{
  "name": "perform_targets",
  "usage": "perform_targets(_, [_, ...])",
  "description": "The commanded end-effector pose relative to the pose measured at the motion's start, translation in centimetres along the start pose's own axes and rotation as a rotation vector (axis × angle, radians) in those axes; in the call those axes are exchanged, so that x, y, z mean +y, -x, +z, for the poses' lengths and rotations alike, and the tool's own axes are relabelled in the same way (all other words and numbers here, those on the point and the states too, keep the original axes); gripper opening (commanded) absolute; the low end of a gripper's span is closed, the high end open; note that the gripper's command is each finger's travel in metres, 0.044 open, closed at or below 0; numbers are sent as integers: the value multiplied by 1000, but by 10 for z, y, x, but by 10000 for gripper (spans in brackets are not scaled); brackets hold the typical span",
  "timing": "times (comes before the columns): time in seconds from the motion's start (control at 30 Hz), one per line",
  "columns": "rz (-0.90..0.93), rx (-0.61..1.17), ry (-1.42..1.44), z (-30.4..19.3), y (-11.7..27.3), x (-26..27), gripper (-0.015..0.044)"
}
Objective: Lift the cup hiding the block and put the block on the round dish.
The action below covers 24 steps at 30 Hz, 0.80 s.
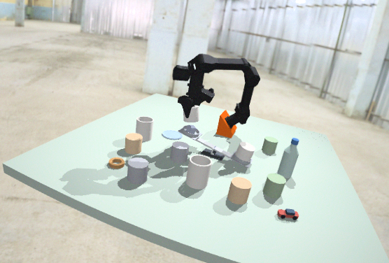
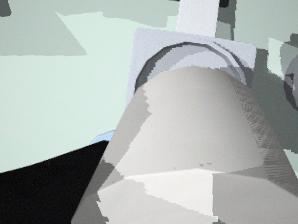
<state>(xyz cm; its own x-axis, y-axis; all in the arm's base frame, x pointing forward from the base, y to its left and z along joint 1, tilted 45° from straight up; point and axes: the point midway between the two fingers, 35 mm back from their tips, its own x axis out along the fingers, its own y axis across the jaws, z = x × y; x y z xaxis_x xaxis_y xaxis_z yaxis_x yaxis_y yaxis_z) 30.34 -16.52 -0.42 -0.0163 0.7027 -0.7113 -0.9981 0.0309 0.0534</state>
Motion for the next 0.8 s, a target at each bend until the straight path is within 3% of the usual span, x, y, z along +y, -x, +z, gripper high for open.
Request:
perform_targets(0.0, [-1,6,3,-1,7,1,0])
perform_targets(0.77, [1,-1,0,2,21,3,0])
